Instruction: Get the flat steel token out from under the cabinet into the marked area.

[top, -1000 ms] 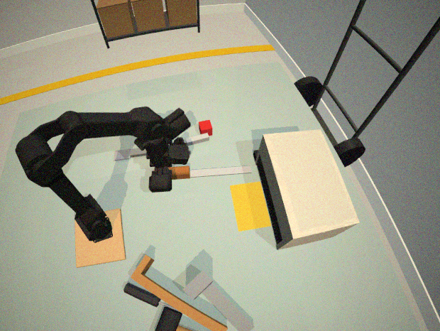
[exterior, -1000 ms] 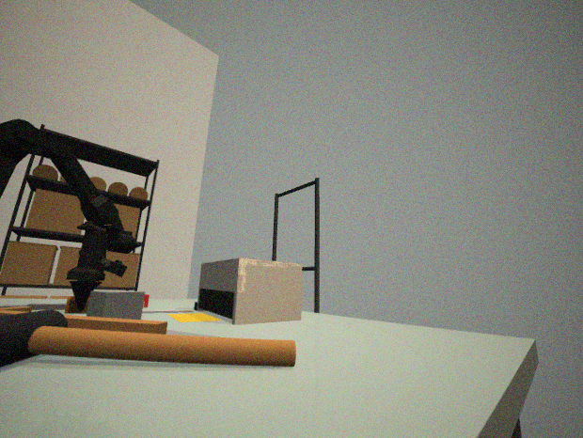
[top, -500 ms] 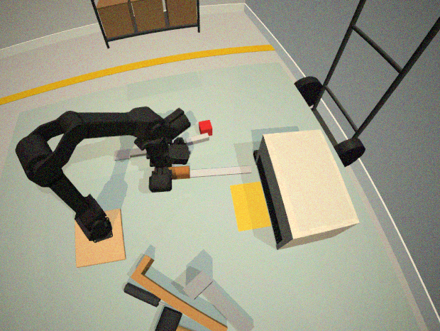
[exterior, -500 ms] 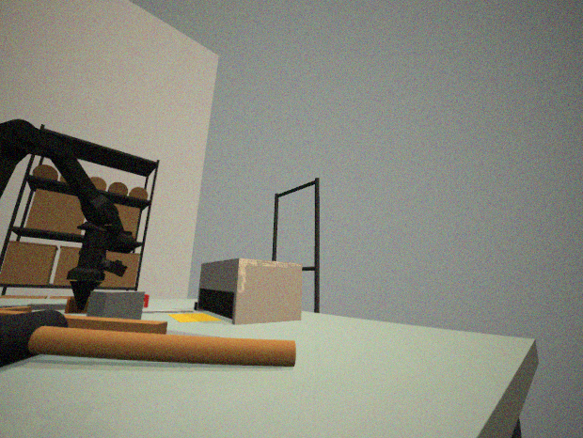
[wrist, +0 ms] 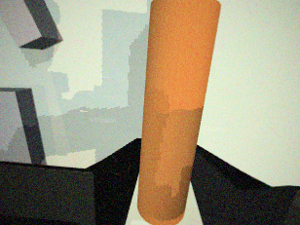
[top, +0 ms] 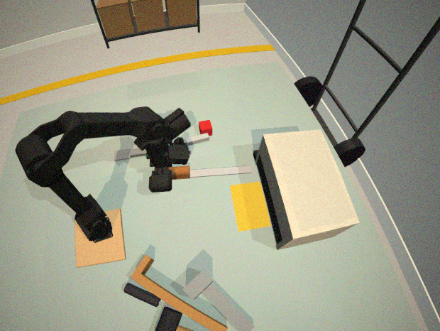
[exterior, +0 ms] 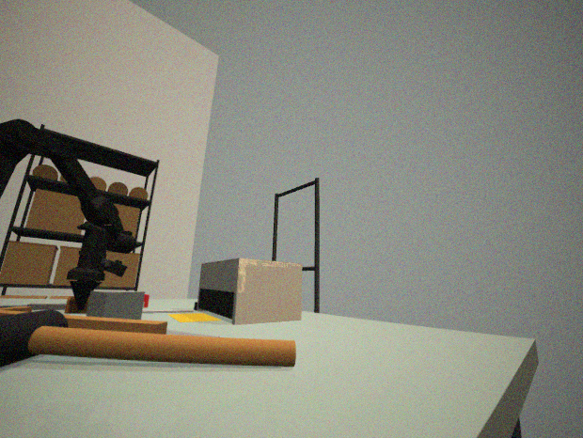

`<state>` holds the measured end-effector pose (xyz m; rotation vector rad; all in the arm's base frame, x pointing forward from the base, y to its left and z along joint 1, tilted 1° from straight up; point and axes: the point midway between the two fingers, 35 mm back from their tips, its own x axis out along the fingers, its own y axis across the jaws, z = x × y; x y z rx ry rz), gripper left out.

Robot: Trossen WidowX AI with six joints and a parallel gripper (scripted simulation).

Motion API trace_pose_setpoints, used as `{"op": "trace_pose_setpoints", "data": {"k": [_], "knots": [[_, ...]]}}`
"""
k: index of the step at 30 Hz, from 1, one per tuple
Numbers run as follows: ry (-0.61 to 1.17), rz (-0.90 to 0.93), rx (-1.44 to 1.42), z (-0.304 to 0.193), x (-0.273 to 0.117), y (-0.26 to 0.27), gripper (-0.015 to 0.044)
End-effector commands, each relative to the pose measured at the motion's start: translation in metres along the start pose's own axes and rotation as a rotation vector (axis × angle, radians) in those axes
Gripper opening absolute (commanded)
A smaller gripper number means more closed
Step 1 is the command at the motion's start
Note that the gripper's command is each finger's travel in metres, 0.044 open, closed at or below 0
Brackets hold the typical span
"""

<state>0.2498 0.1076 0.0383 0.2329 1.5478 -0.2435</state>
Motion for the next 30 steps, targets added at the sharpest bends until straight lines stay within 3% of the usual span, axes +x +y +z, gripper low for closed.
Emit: {"op": "trace_pose_setpoints", "data": {"k": [1,2,9,14,17,30], "knots": [[-0.004,0.002,0.008,0.0011,-0.0011,0.0005,0.0],[-0.004,0.002,0.007,0.0009,-0.0011,0.0004,0.0],[0.0,0.0,0.0,0.0,0.0,0.0,0.0184],[0.0,0.0,0.0,0.0,0.0001,0.0,0.02],[-0.004,0.002,0.0,-0.0001,0.0002,0.0,0.027],[-0.004,0.001,-0.002,-0.0009,0.003,-0.0004,0.027]]}}
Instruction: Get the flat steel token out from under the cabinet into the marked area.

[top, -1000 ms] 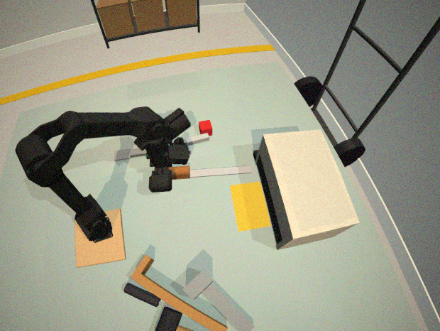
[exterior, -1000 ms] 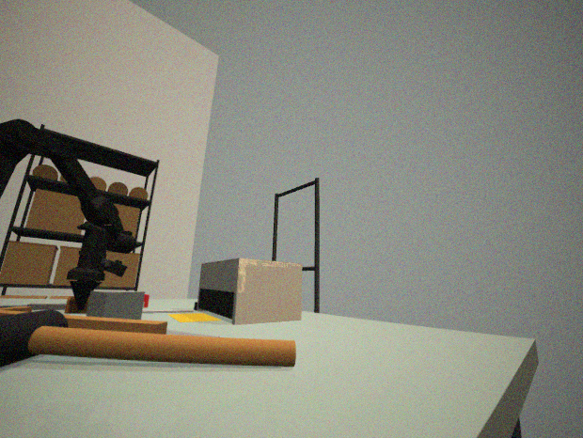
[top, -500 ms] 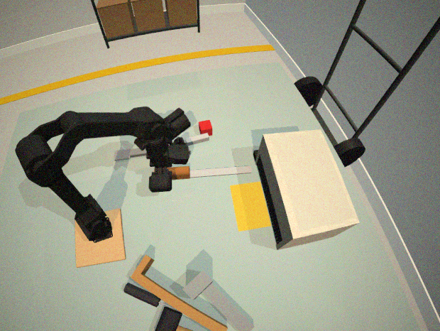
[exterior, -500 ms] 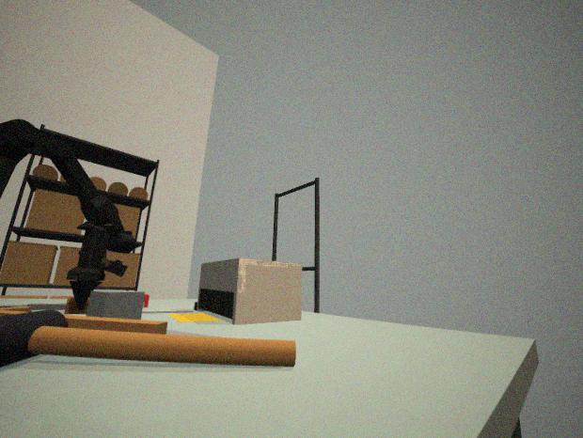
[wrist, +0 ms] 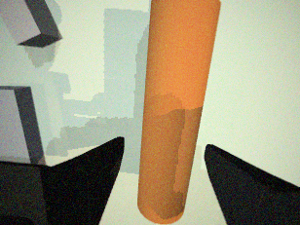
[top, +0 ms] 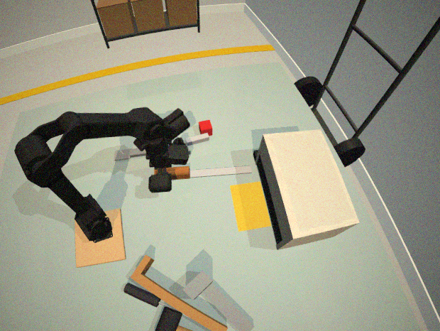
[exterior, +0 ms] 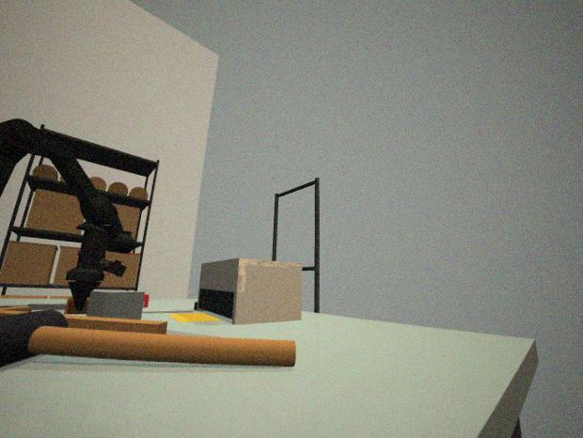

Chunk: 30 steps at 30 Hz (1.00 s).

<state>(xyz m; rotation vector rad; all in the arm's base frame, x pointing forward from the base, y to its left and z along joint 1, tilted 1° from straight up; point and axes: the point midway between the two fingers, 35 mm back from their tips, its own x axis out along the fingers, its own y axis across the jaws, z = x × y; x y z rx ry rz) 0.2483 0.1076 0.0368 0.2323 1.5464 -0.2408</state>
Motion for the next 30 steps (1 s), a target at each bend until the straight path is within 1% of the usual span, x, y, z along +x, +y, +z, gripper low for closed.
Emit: {"op": "trace_pose_setpoints", "data": {"k": [1,6,14,17,30], "knots": [[-0.003,0.0,0.0,0.001,0.002,0.0,0.027],[0.0,0.0,0.0,0.0,0.0,0.0,0.0139],[0.0,0.0,0.0,0.0,0.0,0.0,0.0085],[0.0,0.0,0.0,0.0,0.0,0.0,0.0006],[-0.002,0.0,0.046,0.014,0.0,-0.001,0.0]]}}
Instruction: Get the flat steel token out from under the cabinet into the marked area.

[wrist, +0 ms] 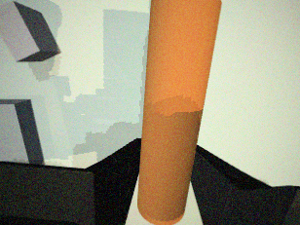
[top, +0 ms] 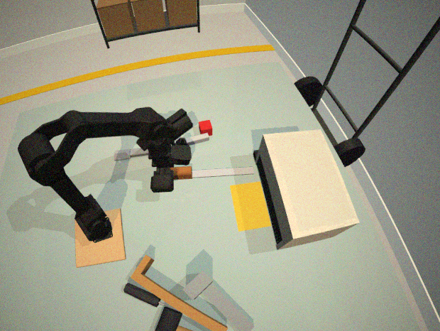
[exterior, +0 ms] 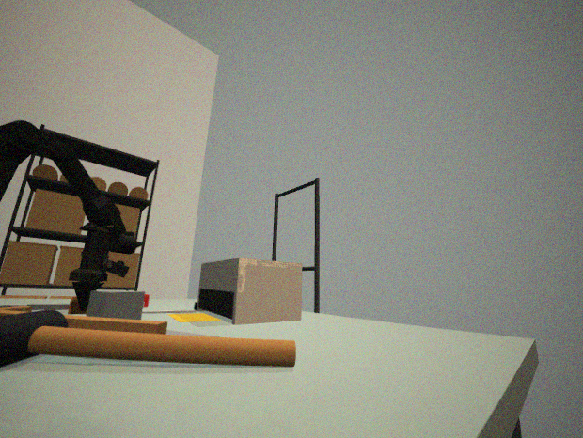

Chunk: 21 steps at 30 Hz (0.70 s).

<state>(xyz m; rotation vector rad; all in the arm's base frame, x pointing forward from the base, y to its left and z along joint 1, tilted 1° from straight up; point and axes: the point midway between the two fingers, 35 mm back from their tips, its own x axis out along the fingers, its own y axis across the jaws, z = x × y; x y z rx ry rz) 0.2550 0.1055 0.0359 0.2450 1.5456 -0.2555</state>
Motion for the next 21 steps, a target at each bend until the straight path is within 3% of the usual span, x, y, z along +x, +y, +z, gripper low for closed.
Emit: {"op": "trace_pose_setpoints", "data": {"k": [1,21], "knots": [[-0.003,0.002,0.032,0.008,-0.001,-0.001,0.0],[-0.006,0.001,0.064,0.039,-0.001,-0.002,0.0]]}}
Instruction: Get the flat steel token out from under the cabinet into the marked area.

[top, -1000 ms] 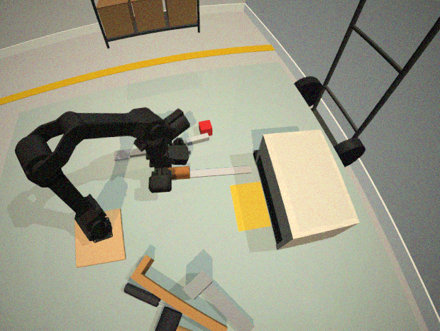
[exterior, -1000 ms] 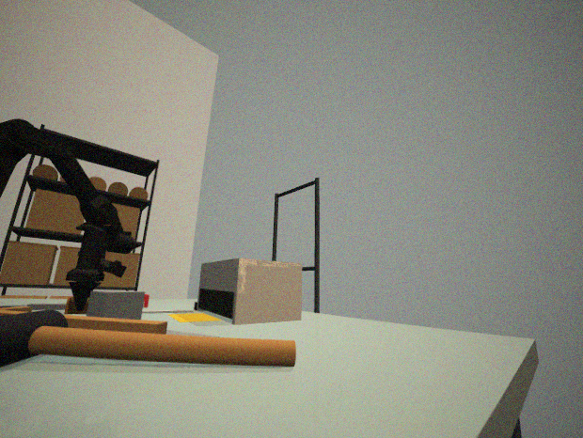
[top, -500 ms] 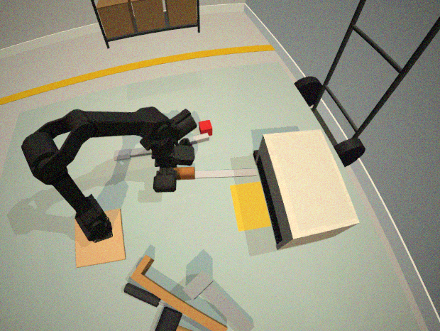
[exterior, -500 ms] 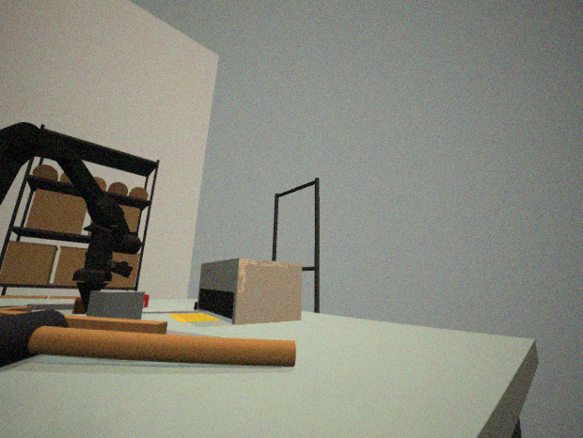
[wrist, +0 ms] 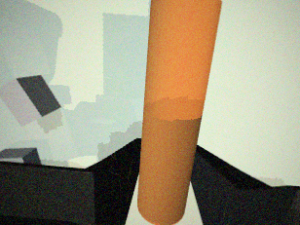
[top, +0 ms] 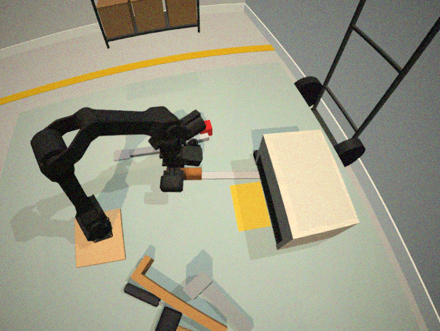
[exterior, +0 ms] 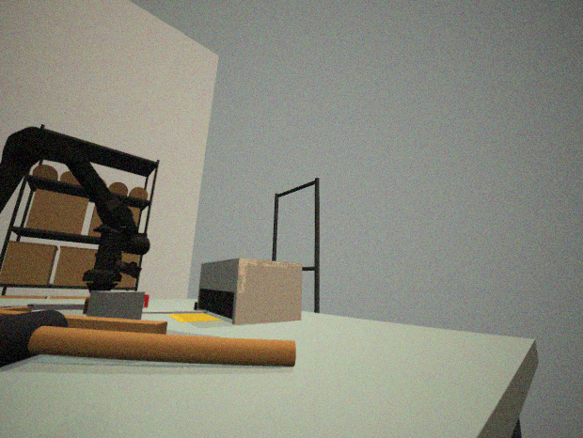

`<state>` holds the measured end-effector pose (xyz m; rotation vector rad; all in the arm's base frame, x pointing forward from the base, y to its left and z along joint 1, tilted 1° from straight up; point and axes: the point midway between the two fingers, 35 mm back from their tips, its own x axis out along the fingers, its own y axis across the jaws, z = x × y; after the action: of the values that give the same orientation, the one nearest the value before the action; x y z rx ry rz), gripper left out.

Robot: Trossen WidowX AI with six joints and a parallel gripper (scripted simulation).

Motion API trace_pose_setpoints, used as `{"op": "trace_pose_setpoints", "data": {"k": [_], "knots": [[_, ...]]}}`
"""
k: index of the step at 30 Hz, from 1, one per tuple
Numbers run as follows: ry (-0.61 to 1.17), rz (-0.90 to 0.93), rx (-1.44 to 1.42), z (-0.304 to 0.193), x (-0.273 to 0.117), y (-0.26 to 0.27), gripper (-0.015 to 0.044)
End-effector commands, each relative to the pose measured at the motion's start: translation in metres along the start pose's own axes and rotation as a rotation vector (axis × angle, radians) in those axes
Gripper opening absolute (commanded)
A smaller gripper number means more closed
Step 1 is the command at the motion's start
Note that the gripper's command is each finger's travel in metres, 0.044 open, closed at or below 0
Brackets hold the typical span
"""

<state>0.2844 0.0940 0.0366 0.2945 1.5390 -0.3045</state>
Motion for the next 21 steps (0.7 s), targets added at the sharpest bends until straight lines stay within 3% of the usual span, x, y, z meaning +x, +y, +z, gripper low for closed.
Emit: {"op": "trace_pose_setpoints", "data": {"k": [1,21], "knots": [[-0.006,0.002,0.002,0.008,0.0,0.0,0.0],[-0.009,0.001,0.005,0.036,-0.001,0.0,0.0]]}}
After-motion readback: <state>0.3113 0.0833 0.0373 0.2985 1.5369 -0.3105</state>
